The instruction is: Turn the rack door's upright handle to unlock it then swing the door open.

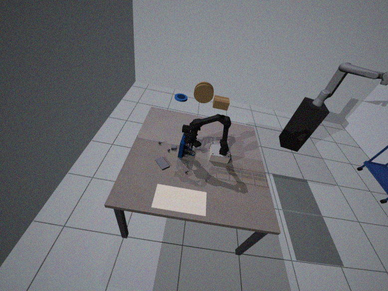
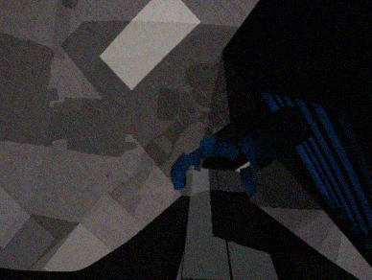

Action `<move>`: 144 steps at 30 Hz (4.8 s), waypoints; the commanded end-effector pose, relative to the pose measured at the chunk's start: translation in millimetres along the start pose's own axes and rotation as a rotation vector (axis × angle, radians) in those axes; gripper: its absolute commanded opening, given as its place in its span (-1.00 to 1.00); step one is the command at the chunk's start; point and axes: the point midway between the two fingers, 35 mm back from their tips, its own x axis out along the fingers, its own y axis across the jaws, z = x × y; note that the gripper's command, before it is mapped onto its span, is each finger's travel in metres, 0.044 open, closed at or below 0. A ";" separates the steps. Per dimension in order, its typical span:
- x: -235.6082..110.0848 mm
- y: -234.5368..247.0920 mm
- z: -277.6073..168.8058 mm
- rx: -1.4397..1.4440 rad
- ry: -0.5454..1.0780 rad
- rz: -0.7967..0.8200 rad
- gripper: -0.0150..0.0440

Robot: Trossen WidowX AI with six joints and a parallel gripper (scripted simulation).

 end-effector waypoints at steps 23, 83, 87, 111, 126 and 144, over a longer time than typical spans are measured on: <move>0.4 0.0 0.6 -1.093 -0.002 -0.001 -0.42; 0.3 0.0 0.6 0.912 -0.003 0.001 0.51; 0.3 0.0 0.6 1.111 -0.002 0.001 0.51; 0.3 0.0 0.6 2.300 -0.002 0.002 0.51; 0.3 0.0 0.6 2.572 -0.001 0.003 0.24; 0.3 0.0 0.6 2.572 -0.001 0.003 -0.42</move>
